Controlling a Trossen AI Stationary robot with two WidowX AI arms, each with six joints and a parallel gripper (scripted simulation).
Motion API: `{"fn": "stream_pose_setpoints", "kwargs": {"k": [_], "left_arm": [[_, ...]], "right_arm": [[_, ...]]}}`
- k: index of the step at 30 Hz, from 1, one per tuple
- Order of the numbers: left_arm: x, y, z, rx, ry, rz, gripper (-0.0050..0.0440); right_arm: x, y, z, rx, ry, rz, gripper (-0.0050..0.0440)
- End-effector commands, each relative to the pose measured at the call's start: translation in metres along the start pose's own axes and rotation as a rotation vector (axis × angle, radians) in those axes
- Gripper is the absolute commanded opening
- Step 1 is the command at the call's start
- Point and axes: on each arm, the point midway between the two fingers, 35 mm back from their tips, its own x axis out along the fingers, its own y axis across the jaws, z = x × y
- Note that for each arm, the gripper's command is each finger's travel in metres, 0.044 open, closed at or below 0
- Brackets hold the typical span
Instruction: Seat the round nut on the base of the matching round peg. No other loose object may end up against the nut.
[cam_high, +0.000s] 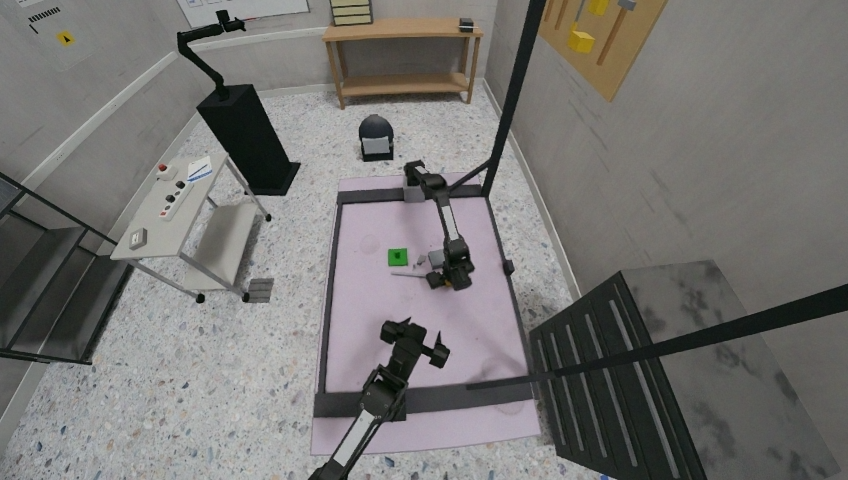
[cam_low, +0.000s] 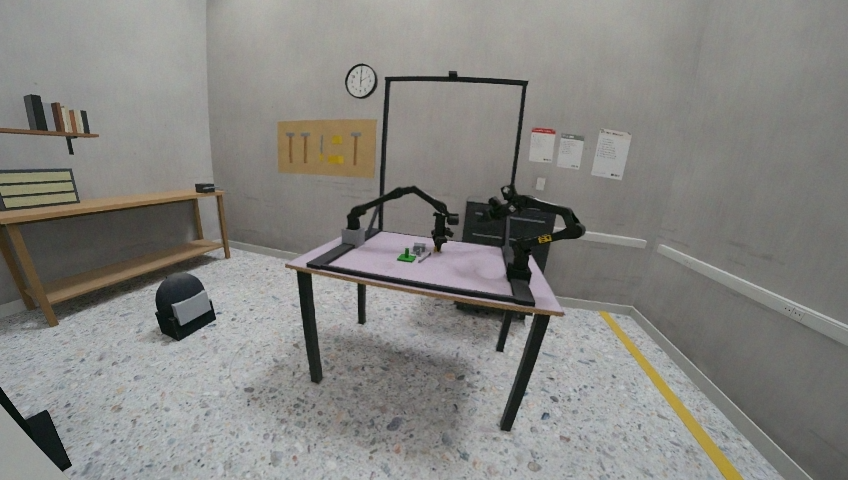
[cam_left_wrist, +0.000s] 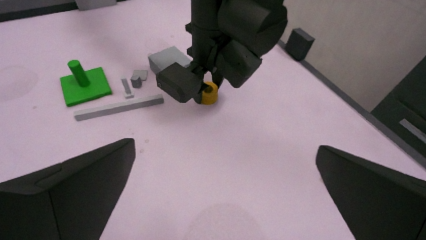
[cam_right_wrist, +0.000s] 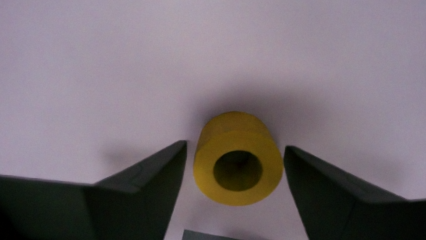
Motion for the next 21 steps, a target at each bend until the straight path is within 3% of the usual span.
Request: {"fn": "stream_pose_setpoints", "kwargs": {"k": [1, 13, 18, 21], "left_arm": [[-0.002, 0.0, 0.004, -0.001, -0.009, 0.0, 0.044], [-0.002, 0.0, 0.004, -0.001, -0.009, 0.0, 0.044], [-0.002, 0.0, 0.004, -0.001, -0.009, 0.0, 0.044], [-0.002, 0.0, 0.004, -0.001, -0.009, 0.0, 0.044]], "right_arm": [[-0.013, -0.001, 0.006, 0.001, -0.032, -0.003, 0.022], [-0.013, -0.001, 0.006, 0.001, -0.032, -0.003, 0.0167], [-0.013, -0.001, 0.006, 0.001, -0.032, -0.003, 0.0116], [-0.029, -0.003, 0.011, 0.002, -0.06, -0.007, 0.0158]]}}
